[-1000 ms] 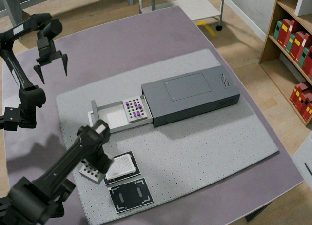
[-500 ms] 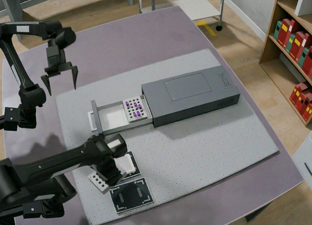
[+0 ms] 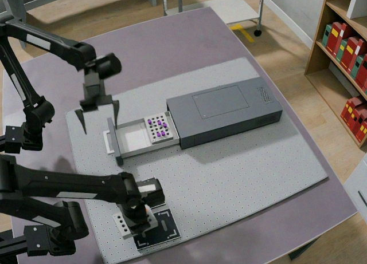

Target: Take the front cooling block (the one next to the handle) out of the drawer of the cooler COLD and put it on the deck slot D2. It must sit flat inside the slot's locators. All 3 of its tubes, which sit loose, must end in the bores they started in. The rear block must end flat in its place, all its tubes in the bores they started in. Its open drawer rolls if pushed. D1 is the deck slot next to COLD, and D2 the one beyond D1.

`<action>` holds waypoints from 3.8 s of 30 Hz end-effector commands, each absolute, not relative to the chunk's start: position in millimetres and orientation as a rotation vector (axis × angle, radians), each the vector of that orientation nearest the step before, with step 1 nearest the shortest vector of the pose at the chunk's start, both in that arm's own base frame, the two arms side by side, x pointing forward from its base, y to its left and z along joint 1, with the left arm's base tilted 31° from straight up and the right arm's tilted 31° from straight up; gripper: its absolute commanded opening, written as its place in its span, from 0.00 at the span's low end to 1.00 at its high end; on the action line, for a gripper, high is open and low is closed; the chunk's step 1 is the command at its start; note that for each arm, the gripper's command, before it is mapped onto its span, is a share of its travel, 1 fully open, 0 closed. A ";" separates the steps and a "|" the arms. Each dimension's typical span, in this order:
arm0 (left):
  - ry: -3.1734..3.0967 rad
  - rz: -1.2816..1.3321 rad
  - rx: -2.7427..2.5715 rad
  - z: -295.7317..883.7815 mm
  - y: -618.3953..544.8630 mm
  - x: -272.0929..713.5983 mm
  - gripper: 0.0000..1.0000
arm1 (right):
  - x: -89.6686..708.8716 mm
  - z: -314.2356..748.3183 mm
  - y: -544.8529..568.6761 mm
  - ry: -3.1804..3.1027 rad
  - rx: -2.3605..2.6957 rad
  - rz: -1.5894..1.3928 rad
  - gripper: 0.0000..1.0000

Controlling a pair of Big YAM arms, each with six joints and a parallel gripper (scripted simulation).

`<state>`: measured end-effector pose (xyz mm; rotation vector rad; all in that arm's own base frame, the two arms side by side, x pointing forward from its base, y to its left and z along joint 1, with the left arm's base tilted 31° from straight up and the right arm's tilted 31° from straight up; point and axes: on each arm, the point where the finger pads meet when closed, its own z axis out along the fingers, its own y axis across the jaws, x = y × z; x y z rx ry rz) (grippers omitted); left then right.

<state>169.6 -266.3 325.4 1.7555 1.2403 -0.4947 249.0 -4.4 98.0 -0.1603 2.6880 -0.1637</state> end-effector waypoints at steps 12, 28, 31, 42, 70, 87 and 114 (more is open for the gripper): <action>1.000 -0.606 1.694 268.3 -298.5 311.2 1.00 | 311.3 114.1 -29.3 2.594 0.051 -0.084 0.84; 0.991 -0.621 1.695 264.0 -302.5 312.4 1.00 | 325.1 134.4 -27.7 2.588 0.039 -0.085 0.84; 0.991 -0.621 1.695 264.0 -302.5 312.4 1.00 | 334.1 147.5 -28.5 2.591 0.040 -0.085 0.84; 0.992 -0.622 1.695 263.8 -302.5 312.3 1.00 | 341.1 147.7 -25.3 2.497 0.030 -0.082 0.84; 0.992 -0.622 1.695 263.8 -302.5 312.3 1.00 | 318.6 113.8 -21.7 2.554 0.021 -0.077 0.84; 0.992 -0.622 1.695 263.8 -302.5 312.3 1.00 | 323.8 119.4 -21.9 2.560 0.020 -0.078 0.84; 0.992 -0.622 1.695 263.8 -302.5 312.3 1.00 | 339.9 109.3 -27.8 2.580 0.004 -0.090 0.84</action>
